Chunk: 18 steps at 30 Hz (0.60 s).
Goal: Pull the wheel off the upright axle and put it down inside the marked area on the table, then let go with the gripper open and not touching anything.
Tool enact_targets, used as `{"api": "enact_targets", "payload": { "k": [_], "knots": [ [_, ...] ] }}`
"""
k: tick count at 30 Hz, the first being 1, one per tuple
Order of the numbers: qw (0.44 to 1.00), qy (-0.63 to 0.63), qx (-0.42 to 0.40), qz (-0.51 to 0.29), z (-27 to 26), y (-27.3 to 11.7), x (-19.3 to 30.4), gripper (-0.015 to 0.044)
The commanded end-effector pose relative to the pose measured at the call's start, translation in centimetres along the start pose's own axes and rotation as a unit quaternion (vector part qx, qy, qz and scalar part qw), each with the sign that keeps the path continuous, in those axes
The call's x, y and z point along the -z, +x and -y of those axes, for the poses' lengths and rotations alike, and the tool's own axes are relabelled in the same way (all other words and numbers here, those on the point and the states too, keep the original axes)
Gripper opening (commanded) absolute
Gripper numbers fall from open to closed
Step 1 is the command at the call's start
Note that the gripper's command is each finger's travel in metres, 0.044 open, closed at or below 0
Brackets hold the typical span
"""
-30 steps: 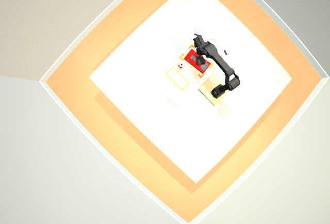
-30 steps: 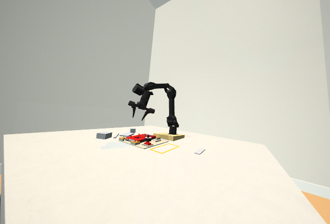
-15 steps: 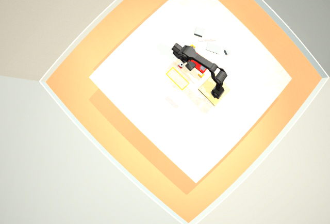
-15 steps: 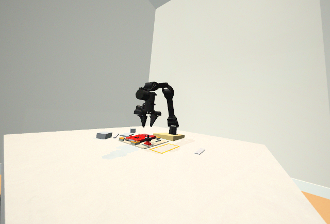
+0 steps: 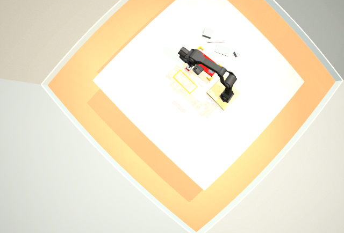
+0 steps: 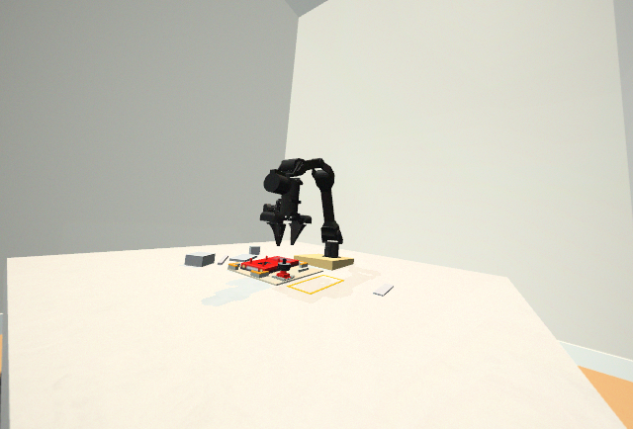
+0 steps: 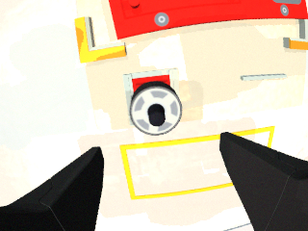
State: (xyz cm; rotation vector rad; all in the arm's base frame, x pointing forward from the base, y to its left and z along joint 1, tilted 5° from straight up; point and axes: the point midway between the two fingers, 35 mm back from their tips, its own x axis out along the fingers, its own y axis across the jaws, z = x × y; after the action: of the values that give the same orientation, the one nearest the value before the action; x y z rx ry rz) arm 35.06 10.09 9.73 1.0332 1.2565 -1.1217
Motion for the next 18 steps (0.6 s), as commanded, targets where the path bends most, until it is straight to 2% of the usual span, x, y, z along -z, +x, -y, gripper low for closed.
{"api": "enact_targets", "payload": {
  "k": [1,12,16,18],
  "knots": [
    [1.0,0.002,0.002,-0.001,0.0,1.5,0.1,0.03],
    [1.0,0.002,0.002,-0.001,0.0,6.4,0.2,0.03],
    [1.0,0.002,0.002,-0.001,0.1,6.6,0.2,0.03],
    [1.0,0.002,0.005,0.001,0.2,6.3,0.2,0.0247]
  ]
}}
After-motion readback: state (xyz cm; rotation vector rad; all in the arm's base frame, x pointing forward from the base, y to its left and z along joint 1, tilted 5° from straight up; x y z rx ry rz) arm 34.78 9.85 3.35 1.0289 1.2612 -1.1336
